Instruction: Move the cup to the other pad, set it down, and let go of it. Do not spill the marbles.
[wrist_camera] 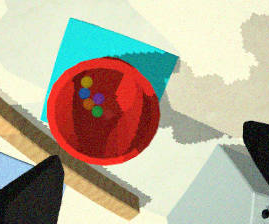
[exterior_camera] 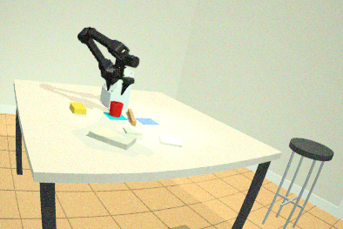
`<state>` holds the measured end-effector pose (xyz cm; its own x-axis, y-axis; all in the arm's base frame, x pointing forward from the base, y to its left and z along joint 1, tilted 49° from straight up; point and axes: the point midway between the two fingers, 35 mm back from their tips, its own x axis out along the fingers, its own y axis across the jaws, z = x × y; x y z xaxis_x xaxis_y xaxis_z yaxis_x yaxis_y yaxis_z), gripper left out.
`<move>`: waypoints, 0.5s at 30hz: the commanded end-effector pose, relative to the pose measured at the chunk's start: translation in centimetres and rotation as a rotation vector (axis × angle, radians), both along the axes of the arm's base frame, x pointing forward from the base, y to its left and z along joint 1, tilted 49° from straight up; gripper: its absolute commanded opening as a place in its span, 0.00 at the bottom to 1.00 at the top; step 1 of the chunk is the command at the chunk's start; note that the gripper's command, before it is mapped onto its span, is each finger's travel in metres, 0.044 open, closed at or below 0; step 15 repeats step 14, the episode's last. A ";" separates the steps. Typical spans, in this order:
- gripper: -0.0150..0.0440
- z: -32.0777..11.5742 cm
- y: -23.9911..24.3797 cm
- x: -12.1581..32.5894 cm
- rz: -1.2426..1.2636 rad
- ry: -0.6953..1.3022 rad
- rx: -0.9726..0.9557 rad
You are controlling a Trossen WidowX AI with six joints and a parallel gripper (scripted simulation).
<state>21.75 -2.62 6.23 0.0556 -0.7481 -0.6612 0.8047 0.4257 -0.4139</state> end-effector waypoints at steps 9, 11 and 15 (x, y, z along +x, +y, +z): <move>1.00 2.3 2.6 -0.1 -0.005 -0.006 0.003; 1.00 2.0 2.2 -0.1 0.001 -0.005 0.000; 1.00 2.0 2.2 -0.1 0.001 -0.005 0.000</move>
